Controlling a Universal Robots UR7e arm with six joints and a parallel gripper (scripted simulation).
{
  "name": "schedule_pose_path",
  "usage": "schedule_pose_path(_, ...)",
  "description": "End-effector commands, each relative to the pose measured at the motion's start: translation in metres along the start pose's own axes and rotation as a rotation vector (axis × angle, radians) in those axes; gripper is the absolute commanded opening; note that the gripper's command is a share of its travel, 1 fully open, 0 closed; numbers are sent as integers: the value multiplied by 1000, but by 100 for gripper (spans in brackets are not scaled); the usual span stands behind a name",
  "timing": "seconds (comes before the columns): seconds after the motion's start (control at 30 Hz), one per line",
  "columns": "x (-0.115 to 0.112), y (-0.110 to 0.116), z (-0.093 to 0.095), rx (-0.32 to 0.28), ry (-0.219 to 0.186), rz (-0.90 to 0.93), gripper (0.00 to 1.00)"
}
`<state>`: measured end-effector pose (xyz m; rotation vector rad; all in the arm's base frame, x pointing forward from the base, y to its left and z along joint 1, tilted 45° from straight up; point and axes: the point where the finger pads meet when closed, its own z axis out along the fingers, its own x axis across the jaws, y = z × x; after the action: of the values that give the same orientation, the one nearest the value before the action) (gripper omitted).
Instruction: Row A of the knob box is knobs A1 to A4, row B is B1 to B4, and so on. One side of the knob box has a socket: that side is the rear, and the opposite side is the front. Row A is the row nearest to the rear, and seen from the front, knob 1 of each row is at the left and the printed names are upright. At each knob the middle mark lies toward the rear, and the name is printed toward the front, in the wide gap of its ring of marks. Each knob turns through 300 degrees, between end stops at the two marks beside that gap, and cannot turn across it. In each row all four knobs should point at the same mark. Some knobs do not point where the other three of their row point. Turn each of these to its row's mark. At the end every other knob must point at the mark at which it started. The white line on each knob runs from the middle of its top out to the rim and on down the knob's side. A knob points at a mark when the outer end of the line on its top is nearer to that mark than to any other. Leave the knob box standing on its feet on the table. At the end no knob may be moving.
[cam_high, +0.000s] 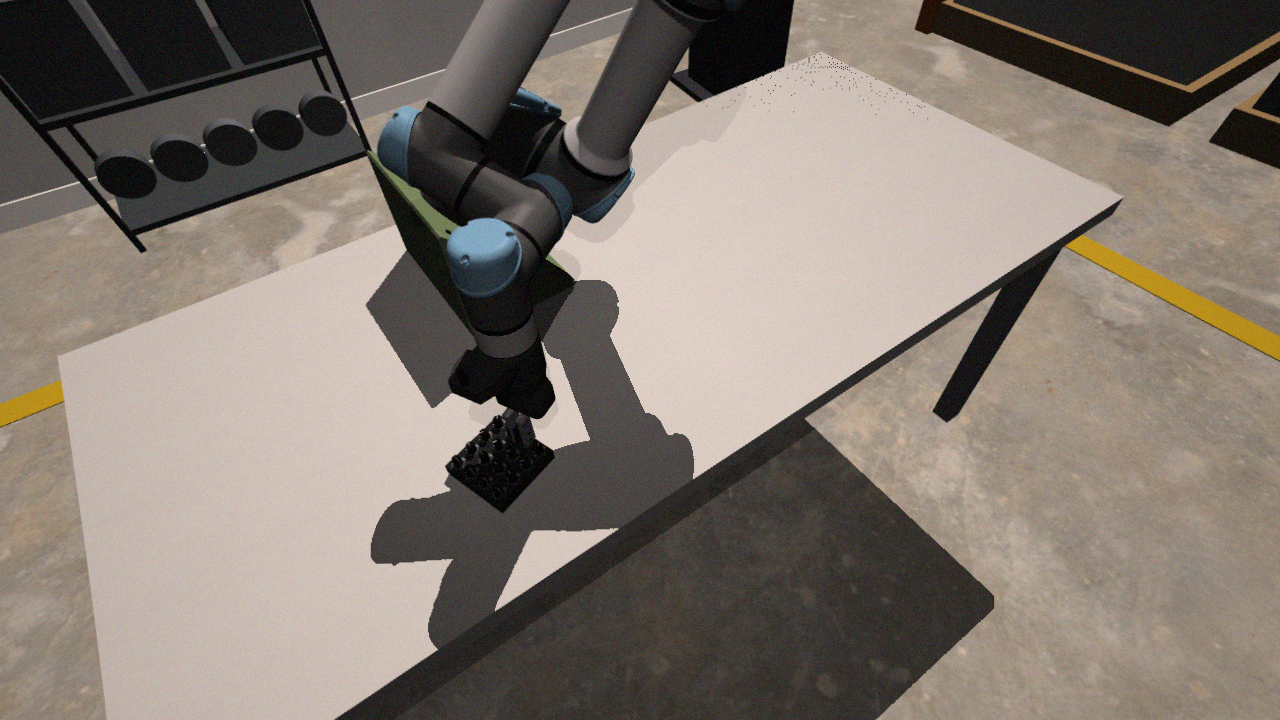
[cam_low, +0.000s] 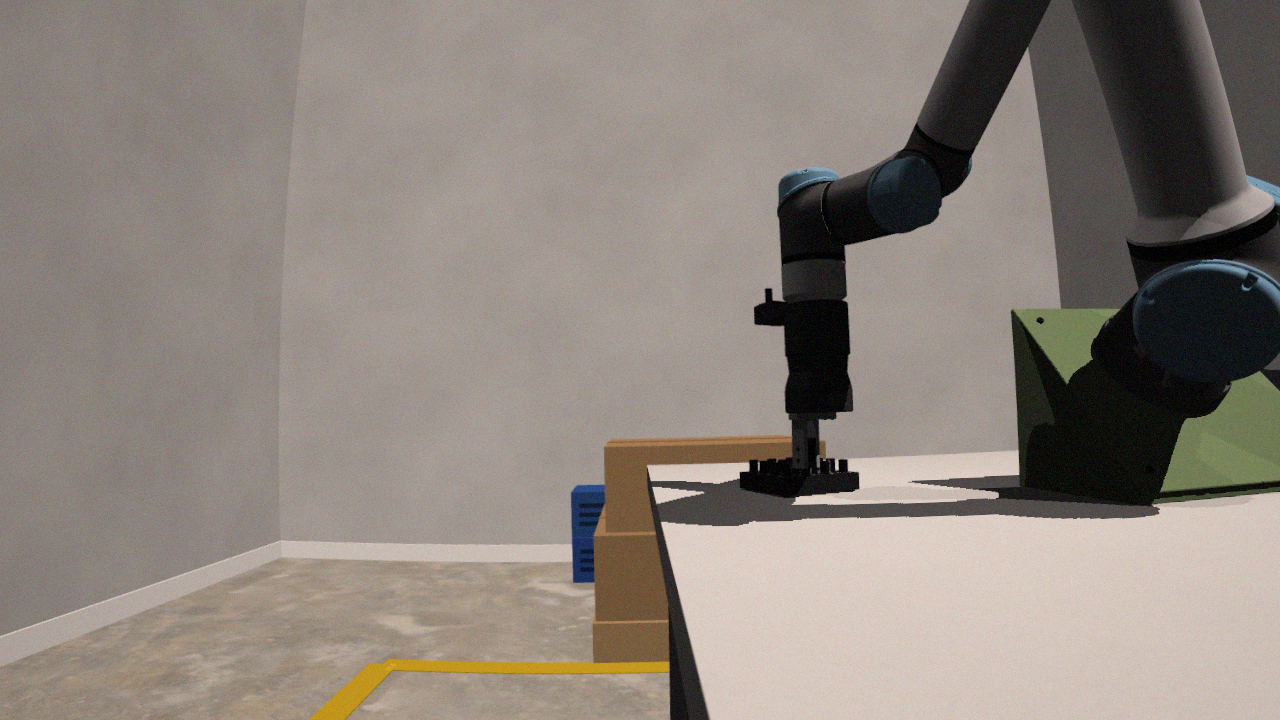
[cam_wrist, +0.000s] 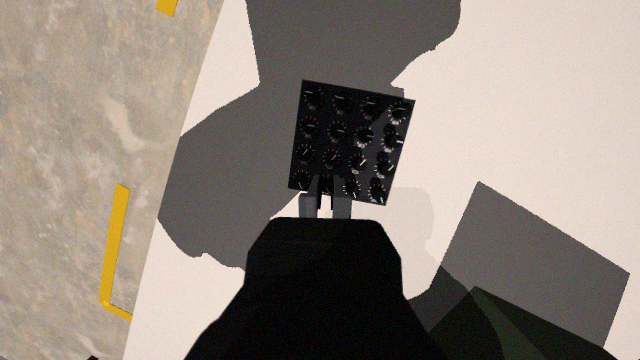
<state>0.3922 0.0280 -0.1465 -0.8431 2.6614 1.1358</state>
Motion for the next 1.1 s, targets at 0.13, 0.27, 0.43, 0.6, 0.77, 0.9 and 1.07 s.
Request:
schedule_pose_path(0.13, -1, 0, 1, 0, 2, 60, 30)
schedule_pose_path(0.27, -1, 0, 1, -1, 2, 72, 30)
schedule_pose_path(0.43, 0, 0, 1, -1, 2, 80, 30)
schedule_pose_path(0.6, 0, 0, 1, -1, 2, 82, 30)
schedule_pose_path(0.77, 0, 0, 1, -1, 2, 82, 30)
schedule_pose_path(0.9, 0, 1, 1, -1, 2, 81, 30)
schedule_pose_path(1.07, 0, 1, 1, -1, 2, 81, 30)
